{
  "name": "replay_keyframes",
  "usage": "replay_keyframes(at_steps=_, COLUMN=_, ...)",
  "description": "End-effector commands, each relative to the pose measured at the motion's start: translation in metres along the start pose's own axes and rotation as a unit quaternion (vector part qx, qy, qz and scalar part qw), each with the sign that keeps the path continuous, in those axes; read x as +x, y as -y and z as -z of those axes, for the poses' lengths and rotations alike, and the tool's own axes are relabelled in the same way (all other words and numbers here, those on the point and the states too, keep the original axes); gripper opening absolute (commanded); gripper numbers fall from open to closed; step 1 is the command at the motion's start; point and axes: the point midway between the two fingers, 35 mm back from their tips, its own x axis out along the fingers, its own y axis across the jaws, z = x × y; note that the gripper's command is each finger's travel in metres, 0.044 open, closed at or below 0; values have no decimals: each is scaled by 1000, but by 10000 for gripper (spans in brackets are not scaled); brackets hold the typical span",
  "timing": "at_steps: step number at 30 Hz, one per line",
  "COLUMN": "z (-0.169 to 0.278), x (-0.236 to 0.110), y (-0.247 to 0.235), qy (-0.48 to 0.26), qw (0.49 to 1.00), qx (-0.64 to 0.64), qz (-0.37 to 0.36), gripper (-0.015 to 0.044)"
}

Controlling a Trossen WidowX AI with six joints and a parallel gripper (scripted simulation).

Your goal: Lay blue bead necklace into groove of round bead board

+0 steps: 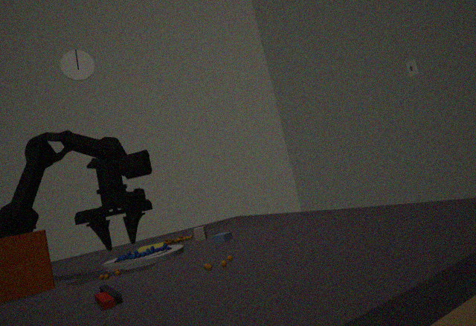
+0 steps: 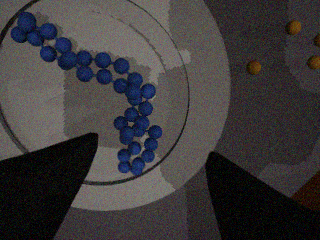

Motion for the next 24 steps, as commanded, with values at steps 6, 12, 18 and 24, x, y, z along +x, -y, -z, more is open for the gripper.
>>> replay_keyframes(at_steps=6, z=21, x=-9, y=-1, qy=-3, qw=984, qx=177, qz=-3, gripper=310)
replay_keyframes(at_steps=12, z=21, x=-9, y=-1, qy=-3, qw=984, qx=177, qz=-3, gripper=310)
replay_keyframes(at_steps=18, z=21, x=7, y=-1, qy=-3, qw=984, qx=177, qz=-3, gripper=310)
replay_keyframes(at_steps=24, z=20, x=2, y=-1, qy=-1, qw=985, qx=173, qz=-3, gripper=310)
